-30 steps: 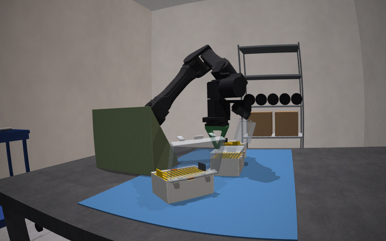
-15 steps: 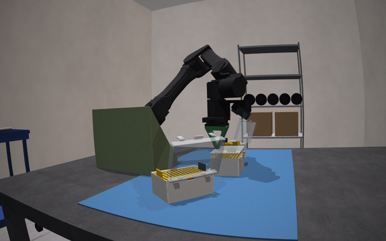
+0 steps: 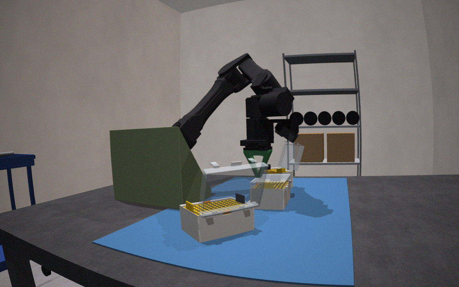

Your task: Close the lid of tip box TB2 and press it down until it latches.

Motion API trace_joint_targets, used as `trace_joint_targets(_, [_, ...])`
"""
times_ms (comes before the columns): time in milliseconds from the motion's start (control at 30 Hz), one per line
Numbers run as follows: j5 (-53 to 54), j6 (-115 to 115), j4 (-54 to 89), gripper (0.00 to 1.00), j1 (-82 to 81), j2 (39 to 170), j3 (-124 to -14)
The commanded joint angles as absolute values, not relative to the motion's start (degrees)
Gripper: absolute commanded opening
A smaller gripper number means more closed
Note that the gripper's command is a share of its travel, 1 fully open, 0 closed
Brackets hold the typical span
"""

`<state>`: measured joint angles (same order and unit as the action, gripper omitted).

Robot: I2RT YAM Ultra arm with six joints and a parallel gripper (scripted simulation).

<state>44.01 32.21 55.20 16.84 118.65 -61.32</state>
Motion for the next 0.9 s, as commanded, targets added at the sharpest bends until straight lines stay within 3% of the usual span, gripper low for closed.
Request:
trace_joint_targets(0, [44.6,31.9,52.1,0.00,15.8,118.9,-60.5])
trace_joint_targets(867, [44.6,31.7,51.8,0.00,15.7,119.0,-60.4])
